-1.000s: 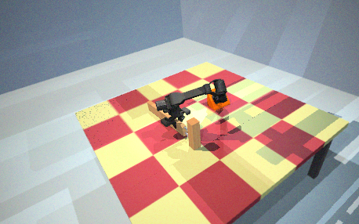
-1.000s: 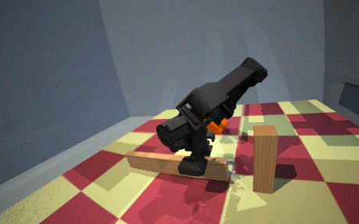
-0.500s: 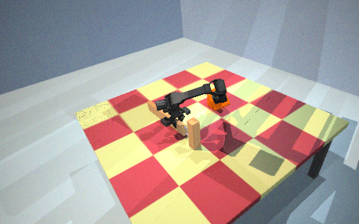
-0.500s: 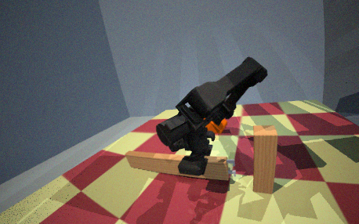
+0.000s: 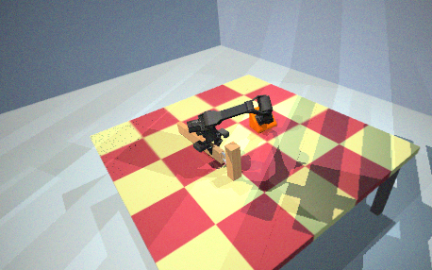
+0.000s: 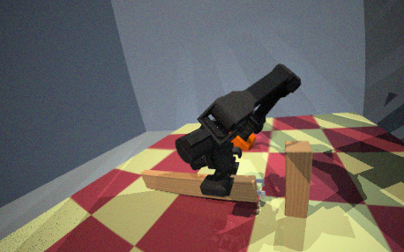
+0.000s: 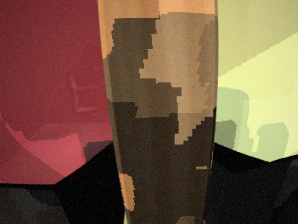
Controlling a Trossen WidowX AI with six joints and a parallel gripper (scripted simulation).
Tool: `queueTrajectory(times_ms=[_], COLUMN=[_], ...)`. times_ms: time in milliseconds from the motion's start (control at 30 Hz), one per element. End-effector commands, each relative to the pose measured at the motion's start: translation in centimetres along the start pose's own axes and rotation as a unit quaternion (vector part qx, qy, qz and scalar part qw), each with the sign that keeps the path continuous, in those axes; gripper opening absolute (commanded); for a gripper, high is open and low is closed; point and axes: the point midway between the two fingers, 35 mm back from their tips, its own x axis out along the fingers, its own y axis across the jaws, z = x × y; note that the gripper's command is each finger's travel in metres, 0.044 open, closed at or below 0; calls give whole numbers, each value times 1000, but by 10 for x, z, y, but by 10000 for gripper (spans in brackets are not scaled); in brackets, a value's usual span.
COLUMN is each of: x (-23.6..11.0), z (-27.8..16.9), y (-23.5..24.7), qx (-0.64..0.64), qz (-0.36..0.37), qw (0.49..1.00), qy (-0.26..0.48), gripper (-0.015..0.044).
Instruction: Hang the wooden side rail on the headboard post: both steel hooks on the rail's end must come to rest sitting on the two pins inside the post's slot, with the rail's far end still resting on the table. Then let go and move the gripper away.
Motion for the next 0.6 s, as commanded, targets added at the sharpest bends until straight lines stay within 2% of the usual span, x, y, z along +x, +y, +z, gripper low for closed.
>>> queueTrajectory(times_ms=[0,567], x=[-6,-9], z=[2,2], y=[3,3], qx=[-6,-6], qz=[7,7], qw=[1000,1000], qy=[-4,-4], gripper=[0,0])
